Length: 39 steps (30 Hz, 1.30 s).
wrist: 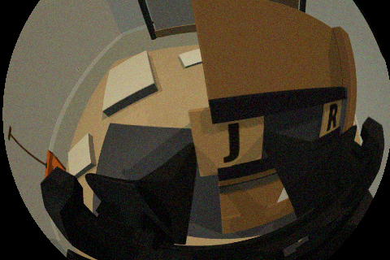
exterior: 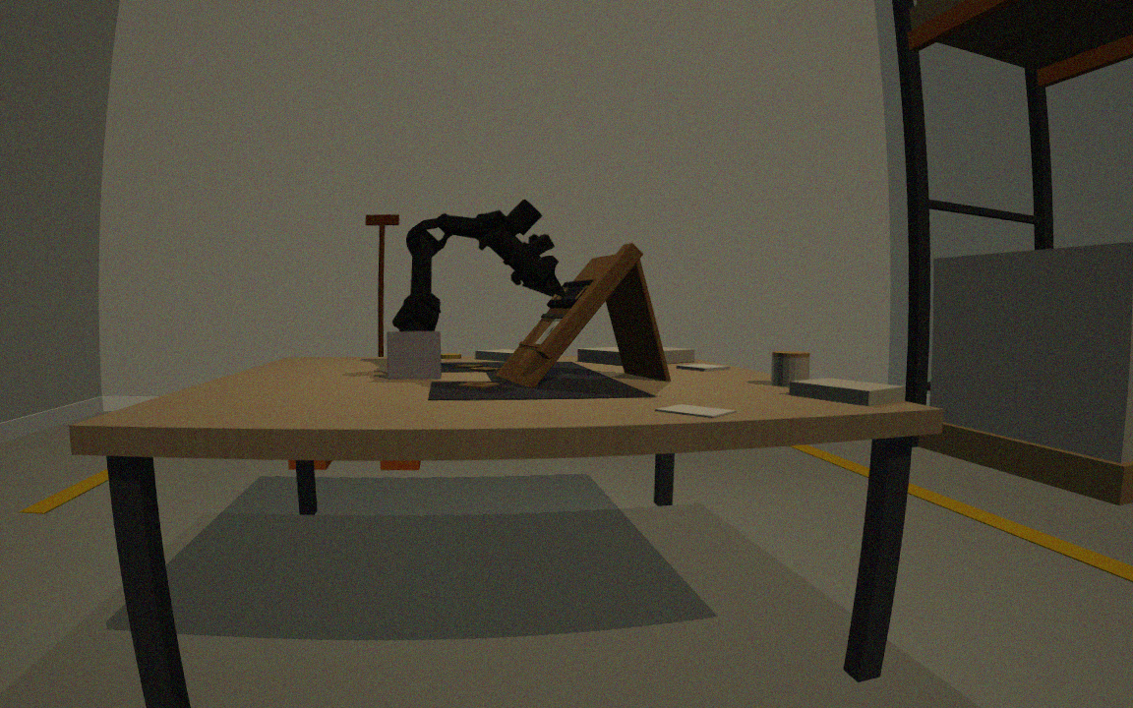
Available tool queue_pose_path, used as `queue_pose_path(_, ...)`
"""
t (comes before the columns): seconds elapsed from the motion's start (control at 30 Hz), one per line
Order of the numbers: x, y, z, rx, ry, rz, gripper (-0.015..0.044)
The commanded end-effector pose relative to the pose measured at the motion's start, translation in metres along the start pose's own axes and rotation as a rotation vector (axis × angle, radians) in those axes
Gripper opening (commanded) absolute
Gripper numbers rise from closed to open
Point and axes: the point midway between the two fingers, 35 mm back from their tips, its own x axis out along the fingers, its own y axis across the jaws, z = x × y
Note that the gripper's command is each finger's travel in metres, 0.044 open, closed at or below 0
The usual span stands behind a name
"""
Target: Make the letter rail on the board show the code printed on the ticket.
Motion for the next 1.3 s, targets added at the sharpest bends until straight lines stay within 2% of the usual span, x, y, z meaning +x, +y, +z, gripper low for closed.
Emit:
queue_pose_path(0.0,0.0,-0.001,0.001,-0.006,-0.002,0.004,0.0)
queue_pose_path(1.27,0.0,-0.019,0.001,-0.008,-0.002,0.004,0.0)
